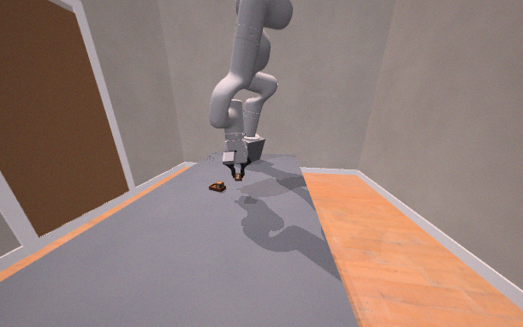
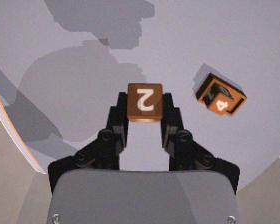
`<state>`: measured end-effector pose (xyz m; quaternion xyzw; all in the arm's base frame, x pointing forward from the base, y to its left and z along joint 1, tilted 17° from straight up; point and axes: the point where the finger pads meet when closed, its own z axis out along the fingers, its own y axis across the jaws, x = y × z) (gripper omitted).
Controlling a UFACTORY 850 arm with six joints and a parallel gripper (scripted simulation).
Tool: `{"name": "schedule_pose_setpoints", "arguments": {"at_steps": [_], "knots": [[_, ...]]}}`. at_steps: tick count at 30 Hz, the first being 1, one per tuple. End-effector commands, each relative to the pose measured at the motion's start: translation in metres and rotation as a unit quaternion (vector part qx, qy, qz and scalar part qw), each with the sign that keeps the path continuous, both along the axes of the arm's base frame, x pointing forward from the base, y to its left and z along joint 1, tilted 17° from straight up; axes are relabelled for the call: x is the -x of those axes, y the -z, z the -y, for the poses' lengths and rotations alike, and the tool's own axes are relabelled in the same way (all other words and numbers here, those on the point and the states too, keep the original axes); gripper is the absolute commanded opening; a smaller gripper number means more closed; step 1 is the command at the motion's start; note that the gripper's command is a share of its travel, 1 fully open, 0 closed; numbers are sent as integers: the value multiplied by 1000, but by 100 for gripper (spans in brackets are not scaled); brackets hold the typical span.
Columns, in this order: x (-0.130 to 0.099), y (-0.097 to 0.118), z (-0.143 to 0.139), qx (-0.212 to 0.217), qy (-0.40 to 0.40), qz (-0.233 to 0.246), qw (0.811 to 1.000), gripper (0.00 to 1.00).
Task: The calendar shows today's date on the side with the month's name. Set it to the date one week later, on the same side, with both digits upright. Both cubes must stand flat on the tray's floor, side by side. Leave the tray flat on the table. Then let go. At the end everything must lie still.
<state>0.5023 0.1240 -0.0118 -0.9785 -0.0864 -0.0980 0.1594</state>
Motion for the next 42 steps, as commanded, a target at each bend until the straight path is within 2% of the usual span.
{"name": "schedule_pose_setpoints", "arguments": {"at_steps": [1,11,22,35,42], "knots": [[0,-1,0,-1,-6,-24,1000,27],[-3,0,8,23,-14,-57,998,27],[-8,0,14,40,-16,-66,997,27],[-11,-1,13,39,-16,-67,997,27],[-14,-1,6,30,-25,-87,995,27]]}}
